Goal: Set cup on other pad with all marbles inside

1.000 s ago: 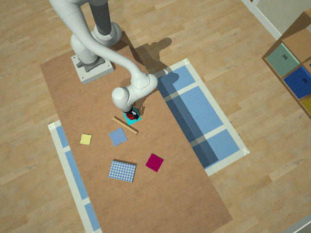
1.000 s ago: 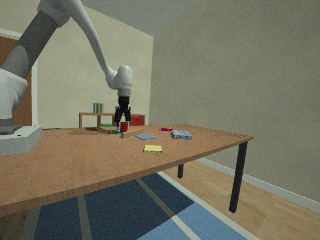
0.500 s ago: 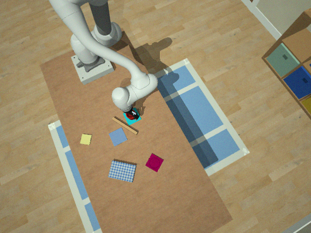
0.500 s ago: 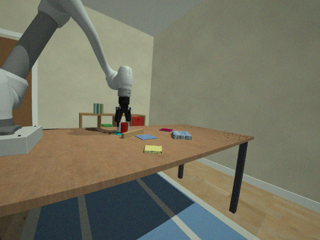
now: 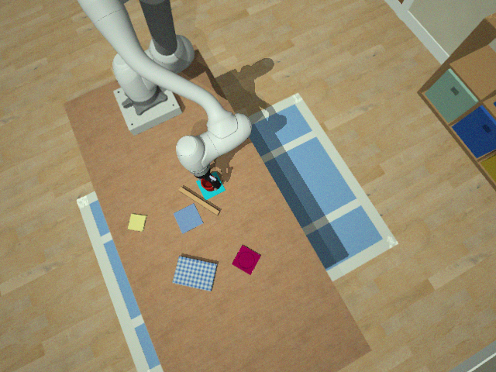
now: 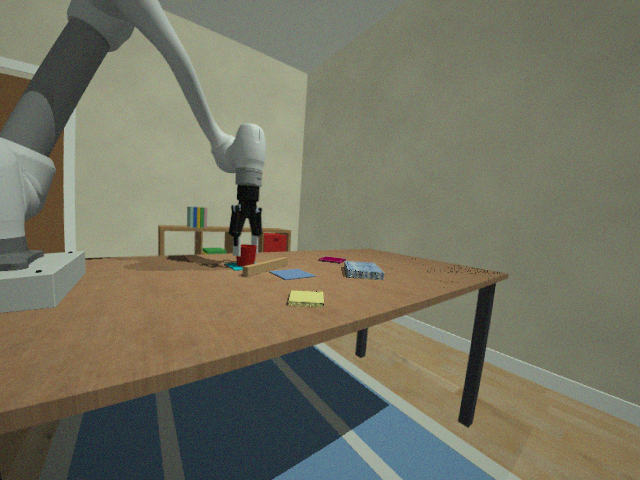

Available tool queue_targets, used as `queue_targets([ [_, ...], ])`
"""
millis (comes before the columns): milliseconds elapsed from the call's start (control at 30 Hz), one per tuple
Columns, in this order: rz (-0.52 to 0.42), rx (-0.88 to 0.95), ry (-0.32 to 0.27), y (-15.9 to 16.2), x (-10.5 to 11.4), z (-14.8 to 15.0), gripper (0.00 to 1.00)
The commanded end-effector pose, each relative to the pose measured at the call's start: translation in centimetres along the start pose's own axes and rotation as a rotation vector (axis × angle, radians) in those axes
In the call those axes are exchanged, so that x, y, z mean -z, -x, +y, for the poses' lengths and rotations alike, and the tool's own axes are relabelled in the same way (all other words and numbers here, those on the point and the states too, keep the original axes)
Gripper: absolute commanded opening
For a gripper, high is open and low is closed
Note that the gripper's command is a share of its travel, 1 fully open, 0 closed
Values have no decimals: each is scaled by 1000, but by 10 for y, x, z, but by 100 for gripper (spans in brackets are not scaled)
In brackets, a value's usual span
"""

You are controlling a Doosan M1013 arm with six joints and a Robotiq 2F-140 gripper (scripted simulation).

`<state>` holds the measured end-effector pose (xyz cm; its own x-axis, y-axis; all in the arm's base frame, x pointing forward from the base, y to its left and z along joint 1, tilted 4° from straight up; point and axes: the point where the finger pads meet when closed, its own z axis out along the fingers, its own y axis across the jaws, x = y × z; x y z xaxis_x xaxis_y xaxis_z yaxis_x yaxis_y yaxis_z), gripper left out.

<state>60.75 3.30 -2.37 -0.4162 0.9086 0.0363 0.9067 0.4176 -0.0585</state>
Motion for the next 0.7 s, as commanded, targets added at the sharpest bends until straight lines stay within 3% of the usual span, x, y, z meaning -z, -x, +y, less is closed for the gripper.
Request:
queue_targets([
  [0, 1, -4, 2, -1, 17, 1, 59],
  [667, 1, -4, 2, -1, 60, 1, 59],
])
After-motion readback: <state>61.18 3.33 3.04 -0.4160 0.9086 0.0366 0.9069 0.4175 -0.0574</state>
